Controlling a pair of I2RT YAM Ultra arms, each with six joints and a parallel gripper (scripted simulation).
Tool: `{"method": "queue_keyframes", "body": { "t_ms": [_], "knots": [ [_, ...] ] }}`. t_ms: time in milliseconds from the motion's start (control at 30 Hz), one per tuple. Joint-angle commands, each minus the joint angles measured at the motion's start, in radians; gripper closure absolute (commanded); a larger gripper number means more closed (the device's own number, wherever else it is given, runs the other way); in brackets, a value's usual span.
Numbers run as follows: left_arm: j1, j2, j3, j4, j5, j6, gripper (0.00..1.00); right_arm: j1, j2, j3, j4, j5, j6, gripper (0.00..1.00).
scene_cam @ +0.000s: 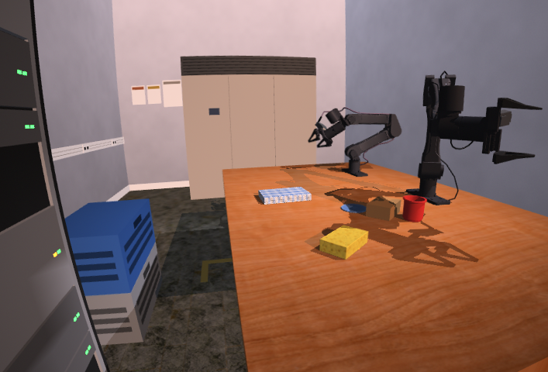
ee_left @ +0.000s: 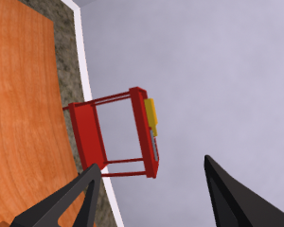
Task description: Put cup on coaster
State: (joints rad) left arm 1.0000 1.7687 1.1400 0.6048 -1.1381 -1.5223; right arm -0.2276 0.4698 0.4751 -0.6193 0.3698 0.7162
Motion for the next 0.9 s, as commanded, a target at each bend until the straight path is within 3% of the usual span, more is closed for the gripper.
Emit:
{"method": "queue_keyframes", "body": {
  "t_ms": [0,567,733,867],
  "knots": [
    [0.000,-0.016,0.013,-0.007,0.000,0.011,0.00,0.000,-0.004,0.013,0.000,0.005,-0.001,0.00],
    [0.000,-0.006,0.005,0.004,0.000,0.000,0.00,0.000,0.001,0.005,0.004,0.000,0.000,0.00],
    [-0.012,-0.045,-0.047,0.054,0.084,0.085,0.00,0.055,0.022,0.034,0.031,-0.036,-0.056,0.00],
    [-0.026,-0.124,-0.167,0.073,0.189,0.184,0.00,0.182,0.057,0.078,0.044,-0.078,-0.124,0.00]
  ]
}}
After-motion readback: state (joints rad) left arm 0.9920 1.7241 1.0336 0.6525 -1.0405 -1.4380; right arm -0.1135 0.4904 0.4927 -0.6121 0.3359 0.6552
